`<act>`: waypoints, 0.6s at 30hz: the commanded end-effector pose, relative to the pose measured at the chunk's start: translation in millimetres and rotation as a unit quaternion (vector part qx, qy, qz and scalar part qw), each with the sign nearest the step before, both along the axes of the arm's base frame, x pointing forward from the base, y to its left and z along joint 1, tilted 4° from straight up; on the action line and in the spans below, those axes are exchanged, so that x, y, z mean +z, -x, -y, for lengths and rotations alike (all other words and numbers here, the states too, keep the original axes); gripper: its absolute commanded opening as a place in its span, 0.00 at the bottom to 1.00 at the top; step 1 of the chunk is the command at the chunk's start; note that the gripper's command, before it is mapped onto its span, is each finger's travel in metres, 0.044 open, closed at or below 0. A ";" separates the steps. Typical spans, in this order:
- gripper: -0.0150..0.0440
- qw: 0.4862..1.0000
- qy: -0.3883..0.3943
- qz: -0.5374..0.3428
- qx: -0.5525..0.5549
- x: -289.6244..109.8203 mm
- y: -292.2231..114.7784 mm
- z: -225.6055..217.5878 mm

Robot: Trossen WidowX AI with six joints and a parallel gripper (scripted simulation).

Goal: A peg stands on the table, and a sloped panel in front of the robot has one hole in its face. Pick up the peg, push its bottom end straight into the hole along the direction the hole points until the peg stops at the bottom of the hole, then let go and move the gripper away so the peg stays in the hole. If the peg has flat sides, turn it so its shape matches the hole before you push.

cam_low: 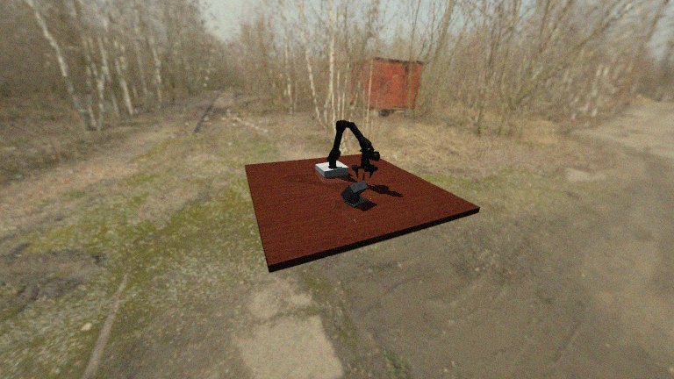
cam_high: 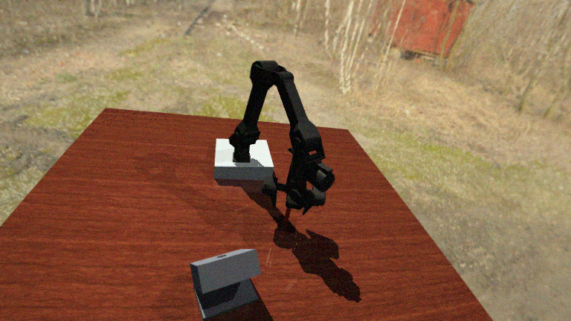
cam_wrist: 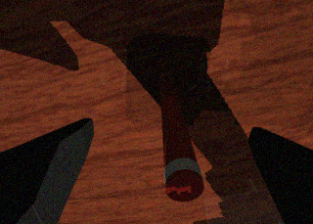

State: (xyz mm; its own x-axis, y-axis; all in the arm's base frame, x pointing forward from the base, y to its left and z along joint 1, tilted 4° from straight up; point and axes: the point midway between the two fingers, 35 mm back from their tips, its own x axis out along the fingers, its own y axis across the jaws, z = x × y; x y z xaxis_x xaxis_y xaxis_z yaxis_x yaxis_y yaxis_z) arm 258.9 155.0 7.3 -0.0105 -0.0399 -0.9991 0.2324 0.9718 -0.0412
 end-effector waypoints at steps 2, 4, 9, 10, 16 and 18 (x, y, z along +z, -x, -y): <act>0.96 1.000 0.000 0.000 0.000 -0.7 0.2 0.1; 0.87 1.000 0.000 0.000 0.000 -0.7 0.2 0.1; 0.64 1.000 0.000 0.000 0.000 -0.7 0.2 0.1; 0.60 1.000 0.000 0.000 0.000 -0.7 0.2 0.1; 0.33 1.000 0.000 0.000 0.000 -0.7 0.2 0.1; 0.31 1.000 0.000 0.000 0.000 -0.7 0.2 0.1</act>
